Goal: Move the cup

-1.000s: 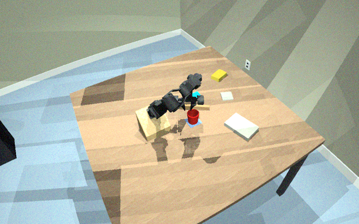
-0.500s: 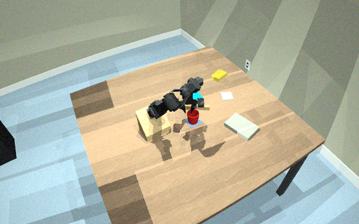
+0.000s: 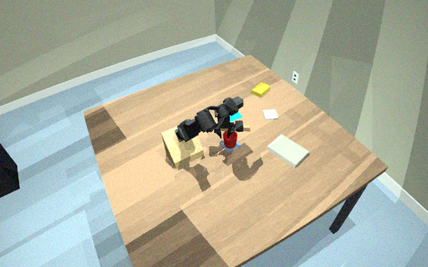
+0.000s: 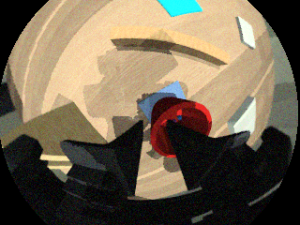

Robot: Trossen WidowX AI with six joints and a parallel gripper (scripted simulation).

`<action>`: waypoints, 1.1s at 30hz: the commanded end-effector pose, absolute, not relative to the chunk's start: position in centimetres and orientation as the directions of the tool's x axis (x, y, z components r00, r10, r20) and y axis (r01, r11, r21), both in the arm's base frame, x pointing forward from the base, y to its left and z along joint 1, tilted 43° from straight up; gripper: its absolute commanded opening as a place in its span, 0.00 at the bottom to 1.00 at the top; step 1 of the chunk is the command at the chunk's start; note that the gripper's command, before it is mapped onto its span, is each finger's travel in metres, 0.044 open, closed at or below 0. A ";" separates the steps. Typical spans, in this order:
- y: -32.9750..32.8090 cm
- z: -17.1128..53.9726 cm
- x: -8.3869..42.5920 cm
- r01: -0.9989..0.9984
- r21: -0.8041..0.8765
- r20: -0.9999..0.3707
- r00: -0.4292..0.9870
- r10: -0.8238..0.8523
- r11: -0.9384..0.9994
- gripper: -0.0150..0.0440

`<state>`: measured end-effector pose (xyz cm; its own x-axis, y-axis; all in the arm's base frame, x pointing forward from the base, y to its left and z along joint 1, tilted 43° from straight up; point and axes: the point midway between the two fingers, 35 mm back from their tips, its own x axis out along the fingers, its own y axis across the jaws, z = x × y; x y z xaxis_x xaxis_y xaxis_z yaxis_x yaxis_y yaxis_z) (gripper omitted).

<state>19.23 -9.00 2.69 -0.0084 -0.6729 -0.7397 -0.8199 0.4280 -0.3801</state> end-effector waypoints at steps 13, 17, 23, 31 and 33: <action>-10.3 1.5 18.8 -0.823 -0.377 -0.733 -0.015 -0.680 0.425 0.50; -10.1 1.7 18.9 -0.820 -0.380 -0.736 -0.011 -0.677 0.427 0.33; -10.1 1.7 18.9 -0.820 -0.380 -0.736 -0.011 -0.677 0.427 0.26; -9.8 1.9 19.0 -0.820 -0.380 -0.737 -0.011 -0.676 0.428 0.25; -9.5 2.2 19.1 -0.821 -0.379 -0.738 -0.012 -0.675 0.428 0.25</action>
